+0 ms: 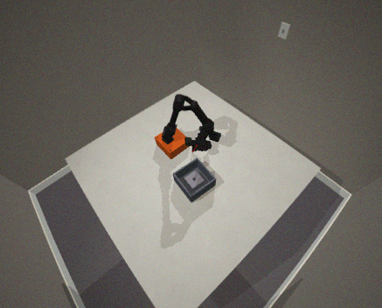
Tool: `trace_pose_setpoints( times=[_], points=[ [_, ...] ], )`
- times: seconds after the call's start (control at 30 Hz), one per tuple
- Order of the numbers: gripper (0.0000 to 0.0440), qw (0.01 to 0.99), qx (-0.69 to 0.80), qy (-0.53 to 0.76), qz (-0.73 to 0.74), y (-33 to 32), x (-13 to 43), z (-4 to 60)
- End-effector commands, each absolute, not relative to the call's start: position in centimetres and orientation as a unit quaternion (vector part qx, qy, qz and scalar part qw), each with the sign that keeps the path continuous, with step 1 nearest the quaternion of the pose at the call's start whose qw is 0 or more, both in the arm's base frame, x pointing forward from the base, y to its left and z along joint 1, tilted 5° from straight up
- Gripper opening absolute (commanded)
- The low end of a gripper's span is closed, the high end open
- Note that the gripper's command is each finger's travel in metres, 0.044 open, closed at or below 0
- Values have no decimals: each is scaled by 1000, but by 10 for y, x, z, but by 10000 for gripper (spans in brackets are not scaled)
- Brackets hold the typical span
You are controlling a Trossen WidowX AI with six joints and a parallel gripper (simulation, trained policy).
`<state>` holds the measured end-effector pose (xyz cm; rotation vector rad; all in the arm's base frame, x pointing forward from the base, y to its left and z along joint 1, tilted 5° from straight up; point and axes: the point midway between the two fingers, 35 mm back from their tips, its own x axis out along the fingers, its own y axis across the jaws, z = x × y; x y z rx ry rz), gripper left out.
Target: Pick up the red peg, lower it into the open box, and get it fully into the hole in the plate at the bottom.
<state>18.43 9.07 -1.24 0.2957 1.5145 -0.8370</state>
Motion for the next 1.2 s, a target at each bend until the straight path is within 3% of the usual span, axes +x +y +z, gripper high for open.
trace_pose_setpoints(
  times=[0.0, 1.17],
  points=[
    [5, 650, 130, 654, -365, 90, 192, -1],
    [0, 688, 199, 553, -426, 20, 259, 117]
  ],
)
